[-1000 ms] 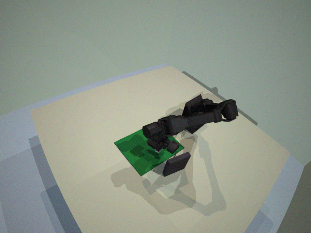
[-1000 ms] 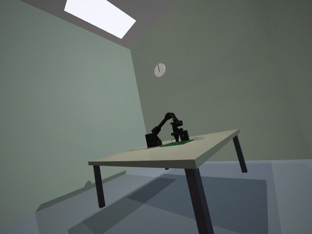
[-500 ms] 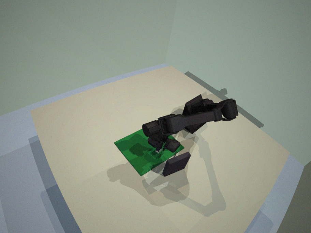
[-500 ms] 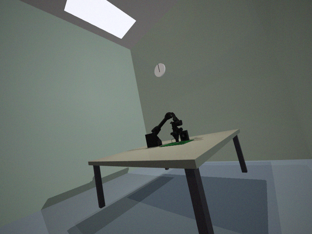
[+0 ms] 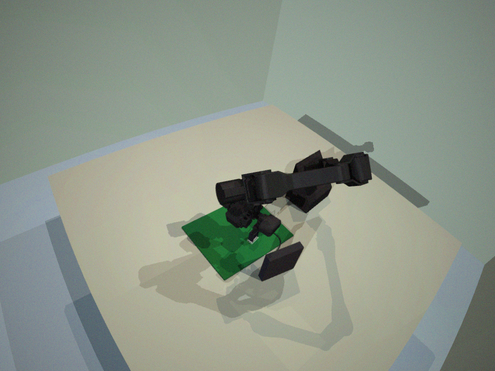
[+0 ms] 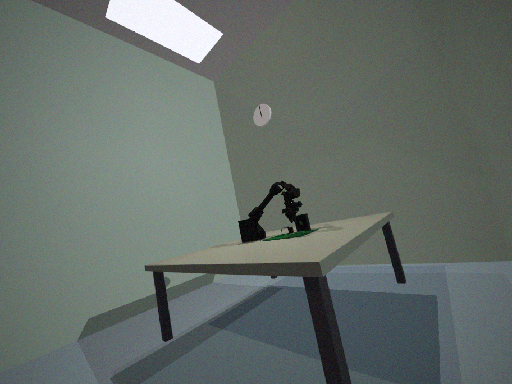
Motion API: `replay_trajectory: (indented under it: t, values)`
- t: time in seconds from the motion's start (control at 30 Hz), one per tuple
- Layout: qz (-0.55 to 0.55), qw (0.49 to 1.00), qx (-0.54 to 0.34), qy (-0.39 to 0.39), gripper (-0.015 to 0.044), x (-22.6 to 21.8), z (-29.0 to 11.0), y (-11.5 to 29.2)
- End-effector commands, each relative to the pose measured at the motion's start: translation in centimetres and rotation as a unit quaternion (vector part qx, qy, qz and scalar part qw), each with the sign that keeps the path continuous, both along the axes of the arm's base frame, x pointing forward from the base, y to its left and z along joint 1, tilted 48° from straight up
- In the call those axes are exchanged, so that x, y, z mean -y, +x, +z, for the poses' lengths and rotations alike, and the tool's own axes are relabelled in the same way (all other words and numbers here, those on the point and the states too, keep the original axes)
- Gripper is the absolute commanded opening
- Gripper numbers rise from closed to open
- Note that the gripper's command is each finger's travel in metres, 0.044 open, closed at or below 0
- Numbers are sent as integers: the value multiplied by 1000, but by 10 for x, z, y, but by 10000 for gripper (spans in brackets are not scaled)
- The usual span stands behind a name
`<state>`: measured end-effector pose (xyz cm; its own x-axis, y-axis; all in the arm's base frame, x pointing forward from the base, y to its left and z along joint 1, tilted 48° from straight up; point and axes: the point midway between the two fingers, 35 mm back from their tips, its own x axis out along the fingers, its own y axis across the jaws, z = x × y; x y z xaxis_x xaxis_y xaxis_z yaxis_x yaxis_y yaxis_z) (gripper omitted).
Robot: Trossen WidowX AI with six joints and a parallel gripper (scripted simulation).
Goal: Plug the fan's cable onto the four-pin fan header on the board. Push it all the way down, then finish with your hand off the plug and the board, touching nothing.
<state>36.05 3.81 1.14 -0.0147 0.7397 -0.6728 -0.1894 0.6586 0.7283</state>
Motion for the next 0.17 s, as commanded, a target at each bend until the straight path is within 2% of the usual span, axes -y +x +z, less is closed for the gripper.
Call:
replay_trajectory:
  t: [0.0, 0.13]
  values:
    - [1, 1000, 2, -3, 260, 12, -11, 33]
    - [1, 1000, 3, -3, 260, 21, -23, 63]
